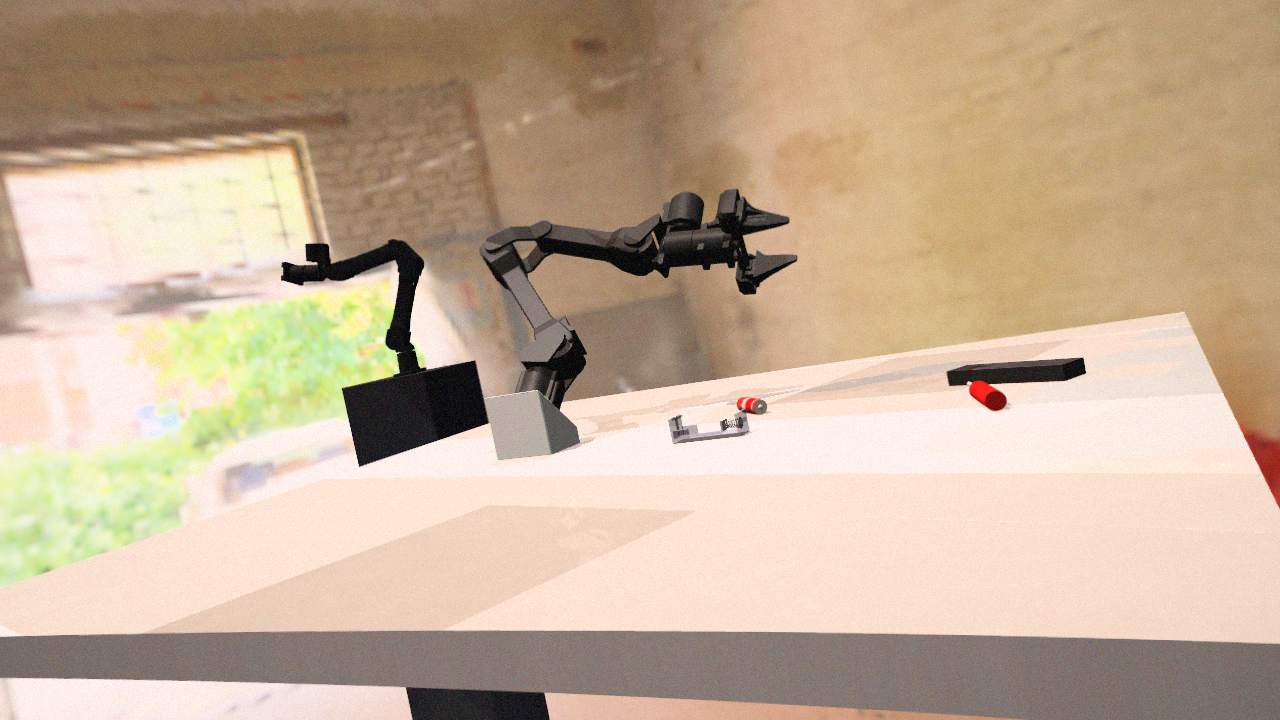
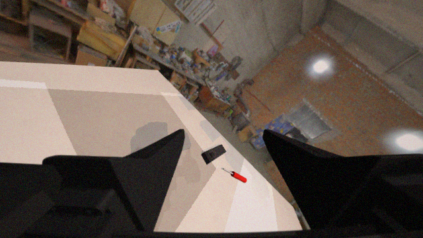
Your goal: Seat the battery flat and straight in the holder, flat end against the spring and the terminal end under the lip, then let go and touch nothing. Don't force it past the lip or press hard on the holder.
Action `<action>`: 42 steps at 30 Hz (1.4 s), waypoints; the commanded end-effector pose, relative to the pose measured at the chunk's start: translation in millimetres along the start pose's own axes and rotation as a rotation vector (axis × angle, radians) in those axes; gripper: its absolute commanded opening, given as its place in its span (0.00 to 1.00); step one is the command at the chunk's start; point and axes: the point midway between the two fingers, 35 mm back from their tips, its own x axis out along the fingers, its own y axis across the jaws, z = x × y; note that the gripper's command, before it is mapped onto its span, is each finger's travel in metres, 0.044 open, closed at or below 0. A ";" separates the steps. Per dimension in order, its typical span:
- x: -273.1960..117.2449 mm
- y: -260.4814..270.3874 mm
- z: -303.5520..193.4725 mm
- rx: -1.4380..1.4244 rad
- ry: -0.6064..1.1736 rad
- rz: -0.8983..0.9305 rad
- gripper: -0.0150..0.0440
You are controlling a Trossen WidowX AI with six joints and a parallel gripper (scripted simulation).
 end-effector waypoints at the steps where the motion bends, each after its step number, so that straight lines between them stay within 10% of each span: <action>1: 1.6 0.2 -2.9 0.006 0.015 0.004 0.89; 7: 27.4 1.1 -99.3 0.273 0.519 0.085 0.65; 19: -24.5 6.9 -216.8 1.322 1.547 -0.151 0.65; 42: -24.3 17.3 -229.1 1.392 1.593 -0.180 0.65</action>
